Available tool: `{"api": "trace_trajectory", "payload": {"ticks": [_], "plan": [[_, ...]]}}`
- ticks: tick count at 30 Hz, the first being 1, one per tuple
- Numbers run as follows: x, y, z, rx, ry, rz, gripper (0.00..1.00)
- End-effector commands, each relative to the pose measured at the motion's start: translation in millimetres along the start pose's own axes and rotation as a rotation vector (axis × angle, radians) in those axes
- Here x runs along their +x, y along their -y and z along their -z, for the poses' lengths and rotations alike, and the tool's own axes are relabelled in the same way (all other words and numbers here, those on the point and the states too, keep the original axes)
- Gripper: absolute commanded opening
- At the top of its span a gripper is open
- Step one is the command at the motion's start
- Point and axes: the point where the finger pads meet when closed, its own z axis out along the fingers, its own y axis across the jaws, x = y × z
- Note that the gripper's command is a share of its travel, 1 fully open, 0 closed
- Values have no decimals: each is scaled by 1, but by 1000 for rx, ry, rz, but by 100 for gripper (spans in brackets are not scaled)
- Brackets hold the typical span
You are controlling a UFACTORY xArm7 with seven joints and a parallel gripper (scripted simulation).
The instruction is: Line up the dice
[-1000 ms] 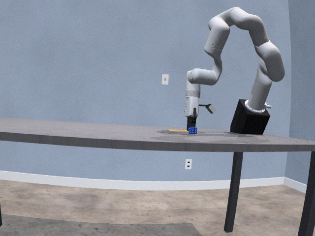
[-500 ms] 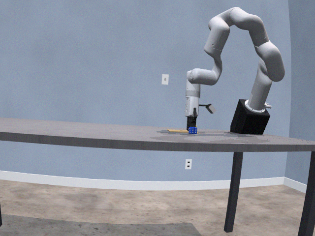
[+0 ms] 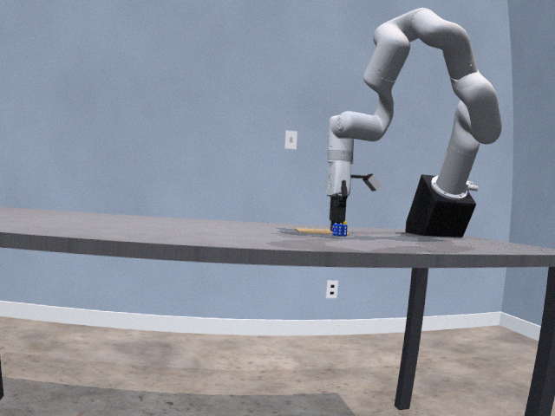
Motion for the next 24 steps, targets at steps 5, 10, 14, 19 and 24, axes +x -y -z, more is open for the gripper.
{"api": "trace_trajectory", "payload": {"ticks": [5,10,14,19,24], "plan": [[-1,1,46,2,4,0,47],[-1,1,61,2,4,0,47],[-1,1,64,2,4,0,47],[-1,1,64,2,4,0,100],[-1,1,64,2,4,0,100]]}}
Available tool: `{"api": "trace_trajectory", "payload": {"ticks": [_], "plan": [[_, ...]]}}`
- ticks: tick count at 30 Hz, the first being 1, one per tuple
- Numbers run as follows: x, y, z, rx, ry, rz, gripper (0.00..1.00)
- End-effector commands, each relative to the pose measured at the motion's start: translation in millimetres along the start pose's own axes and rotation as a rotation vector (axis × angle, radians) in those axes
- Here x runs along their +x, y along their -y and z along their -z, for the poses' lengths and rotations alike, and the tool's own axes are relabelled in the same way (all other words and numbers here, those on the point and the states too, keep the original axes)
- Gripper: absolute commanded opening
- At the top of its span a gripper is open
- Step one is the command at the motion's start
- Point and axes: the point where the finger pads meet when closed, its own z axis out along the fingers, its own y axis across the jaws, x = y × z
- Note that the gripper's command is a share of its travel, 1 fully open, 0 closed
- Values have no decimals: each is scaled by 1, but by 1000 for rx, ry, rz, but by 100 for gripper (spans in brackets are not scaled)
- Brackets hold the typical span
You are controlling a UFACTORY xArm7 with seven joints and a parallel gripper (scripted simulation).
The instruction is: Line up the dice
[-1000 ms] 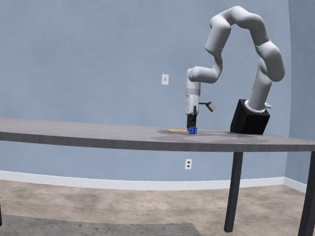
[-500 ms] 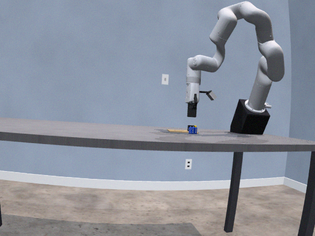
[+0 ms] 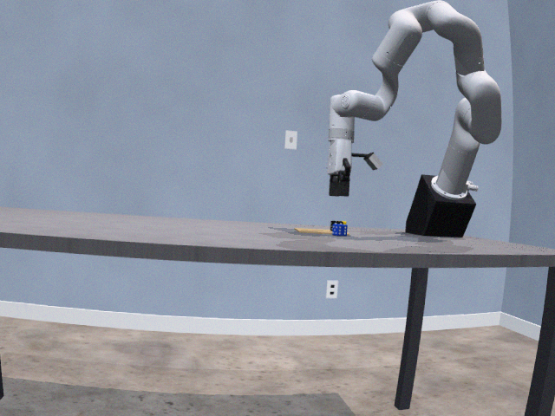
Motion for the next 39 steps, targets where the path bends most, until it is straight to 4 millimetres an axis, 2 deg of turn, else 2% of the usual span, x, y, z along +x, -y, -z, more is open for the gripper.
{"api": "trace_trajectory", "payload": {"ticks": [1,16,20,23,25,39], "plan": [[-1,1,2,2,4,0,100],[-1,3,2,1,4,-23,100],[3,17,0,-2,4,-202,100],[3,17,0,-2,4,-213,100],[7,27,-1,-4,3,-337,100],[19,59,-4,-7,2,-740,100]]}}
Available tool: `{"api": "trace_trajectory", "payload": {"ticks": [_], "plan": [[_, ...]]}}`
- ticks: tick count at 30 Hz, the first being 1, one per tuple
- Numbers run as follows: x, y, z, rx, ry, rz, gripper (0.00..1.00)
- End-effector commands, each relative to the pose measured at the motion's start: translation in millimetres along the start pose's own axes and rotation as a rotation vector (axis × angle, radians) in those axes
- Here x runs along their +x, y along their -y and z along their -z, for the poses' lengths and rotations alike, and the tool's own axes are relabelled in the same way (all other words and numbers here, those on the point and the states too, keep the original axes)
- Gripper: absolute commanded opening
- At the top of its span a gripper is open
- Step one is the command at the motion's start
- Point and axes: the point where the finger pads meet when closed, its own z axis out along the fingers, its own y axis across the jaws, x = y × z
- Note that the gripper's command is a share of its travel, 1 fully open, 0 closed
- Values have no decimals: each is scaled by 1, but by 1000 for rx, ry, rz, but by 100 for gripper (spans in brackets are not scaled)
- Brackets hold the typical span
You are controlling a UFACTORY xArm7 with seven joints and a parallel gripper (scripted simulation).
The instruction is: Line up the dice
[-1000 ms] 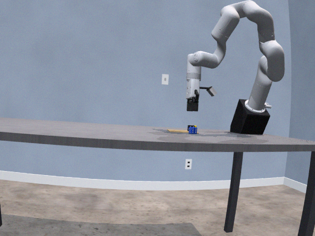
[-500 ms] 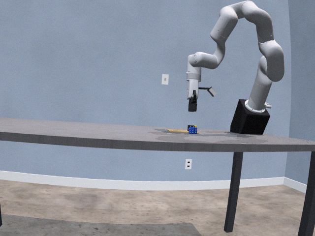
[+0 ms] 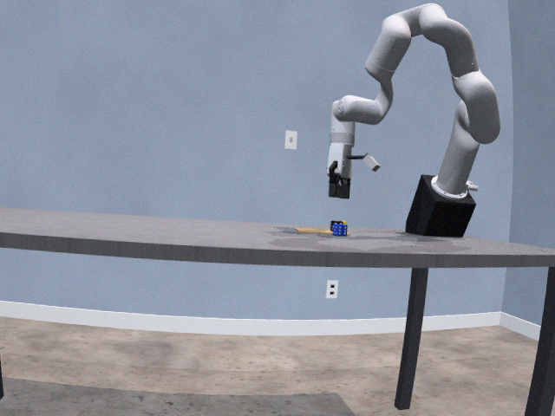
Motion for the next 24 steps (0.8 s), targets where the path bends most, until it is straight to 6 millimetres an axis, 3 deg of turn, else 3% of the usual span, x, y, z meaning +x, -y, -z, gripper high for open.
{"api": "trace_trajectory", "payload": {"ticks": [1,15,24], "plan": [[-4,9,1,5,-2,-110,100],[-12,51,-1,8,3,-595,100],[-14,65,-2,10,6,-756,100]]}}
